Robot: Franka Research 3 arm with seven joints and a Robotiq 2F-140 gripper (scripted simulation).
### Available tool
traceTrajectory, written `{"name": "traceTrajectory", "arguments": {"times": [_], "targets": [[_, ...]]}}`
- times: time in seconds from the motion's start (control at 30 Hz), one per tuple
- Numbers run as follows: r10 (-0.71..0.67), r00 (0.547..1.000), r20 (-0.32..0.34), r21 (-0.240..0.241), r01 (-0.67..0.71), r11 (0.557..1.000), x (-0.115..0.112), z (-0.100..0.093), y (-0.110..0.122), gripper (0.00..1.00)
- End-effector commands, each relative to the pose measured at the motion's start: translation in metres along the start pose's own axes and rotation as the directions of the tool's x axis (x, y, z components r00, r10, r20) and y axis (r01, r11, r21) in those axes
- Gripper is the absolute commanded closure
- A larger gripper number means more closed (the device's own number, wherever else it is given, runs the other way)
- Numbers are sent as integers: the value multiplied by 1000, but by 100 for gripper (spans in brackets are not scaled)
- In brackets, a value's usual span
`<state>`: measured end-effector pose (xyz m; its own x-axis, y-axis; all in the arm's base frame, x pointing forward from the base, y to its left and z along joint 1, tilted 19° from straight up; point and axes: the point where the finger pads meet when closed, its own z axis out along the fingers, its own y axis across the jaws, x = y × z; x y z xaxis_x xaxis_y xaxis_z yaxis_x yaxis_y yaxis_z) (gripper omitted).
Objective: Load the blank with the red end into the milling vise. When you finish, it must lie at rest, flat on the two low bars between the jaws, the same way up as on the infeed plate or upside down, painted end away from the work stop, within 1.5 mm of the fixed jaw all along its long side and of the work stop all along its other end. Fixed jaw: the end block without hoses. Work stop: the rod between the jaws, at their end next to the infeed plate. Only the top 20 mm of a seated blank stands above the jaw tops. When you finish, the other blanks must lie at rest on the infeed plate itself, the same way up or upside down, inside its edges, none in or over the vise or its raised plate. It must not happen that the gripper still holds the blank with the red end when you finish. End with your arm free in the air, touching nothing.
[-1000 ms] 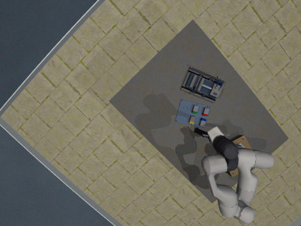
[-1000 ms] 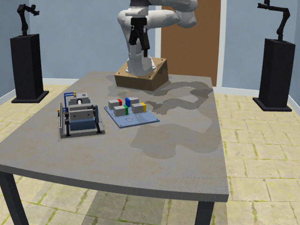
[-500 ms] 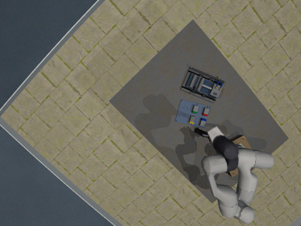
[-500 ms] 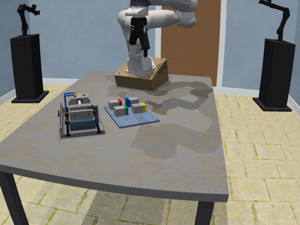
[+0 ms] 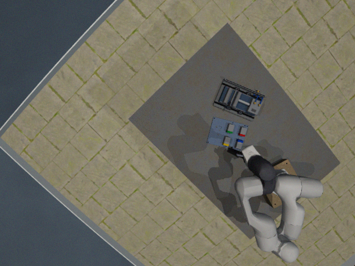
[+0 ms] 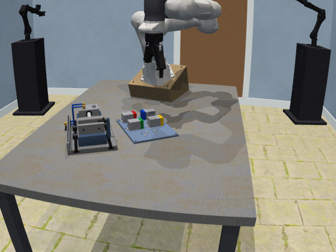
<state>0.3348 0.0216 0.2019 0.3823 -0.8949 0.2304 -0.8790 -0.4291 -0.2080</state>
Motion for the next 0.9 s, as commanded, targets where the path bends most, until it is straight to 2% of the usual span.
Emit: {"name": "traceTrajectory", "arguments": {"times": [0.0,0.2,0.87], "targets": [[-7,1000,-7,12,7,1000,2,1,-4,0],[-7,1000,-7,12,7,1000,2,-8,-5,0],[-7,1000,-7,12,7,1000,1,-14,-5,0]]}}
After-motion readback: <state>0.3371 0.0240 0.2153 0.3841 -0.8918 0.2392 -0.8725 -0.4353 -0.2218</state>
